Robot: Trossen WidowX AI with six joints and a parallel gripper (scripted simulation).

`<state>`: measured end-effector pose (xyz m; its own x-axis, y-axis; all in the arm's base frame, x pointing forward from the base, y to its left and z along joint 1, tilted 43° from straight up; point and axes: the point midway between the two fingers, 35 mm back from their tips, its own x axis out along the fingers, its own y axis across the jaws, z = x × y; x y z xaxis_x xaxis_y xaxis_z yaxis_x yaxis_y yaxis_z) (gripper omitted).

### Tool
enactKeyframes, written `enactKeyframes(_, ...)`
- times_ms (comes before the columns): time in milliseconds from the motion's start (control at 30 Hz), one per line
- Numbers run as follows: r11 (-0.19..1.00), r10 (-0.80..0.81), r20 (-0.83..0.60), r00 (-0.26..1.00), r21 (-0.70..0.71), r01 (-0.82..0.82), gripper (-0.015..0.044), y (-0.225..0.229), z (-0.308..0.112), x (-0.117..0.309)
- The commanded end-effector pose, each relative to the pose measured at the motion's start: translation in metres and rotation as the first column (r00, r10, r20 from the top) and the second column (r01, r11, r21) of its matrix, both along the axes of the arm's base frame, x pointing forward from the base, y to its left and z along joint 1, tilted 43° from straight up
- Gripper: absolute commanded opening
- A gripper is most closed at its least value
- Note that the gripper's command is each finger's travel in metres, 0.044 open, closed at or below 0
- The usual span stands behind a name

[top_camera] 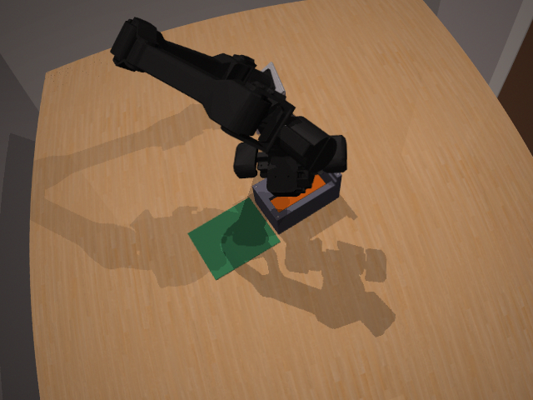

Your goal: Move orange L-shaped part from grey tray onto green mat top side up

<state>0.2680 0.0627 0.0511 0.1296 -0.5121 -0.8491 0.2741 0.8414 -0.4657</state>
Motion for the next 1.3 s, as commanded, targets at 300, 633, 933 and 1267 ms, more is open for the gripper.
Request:
enactKeyframes(300,0.86,0.392,-0.442,0.807,-0.136,-0.492,0.018,0.065,-0.033,-0.05)
enactKeyframes(633,0.859,0.391,-0.442,0.808,-0.139,-0.492,0.018,0.014,-0.087,-0.044)
enactKeyframes(933,0.859,0.391,-0.442,0.808,-0.139,-0.492,0.018,0.011,-0.092,-0.043)
enactKeyframes(1267,0.859,0.39,-0.442,0.808,-0.14,-0.492,0.018,0.0,-0.104,-0.042)
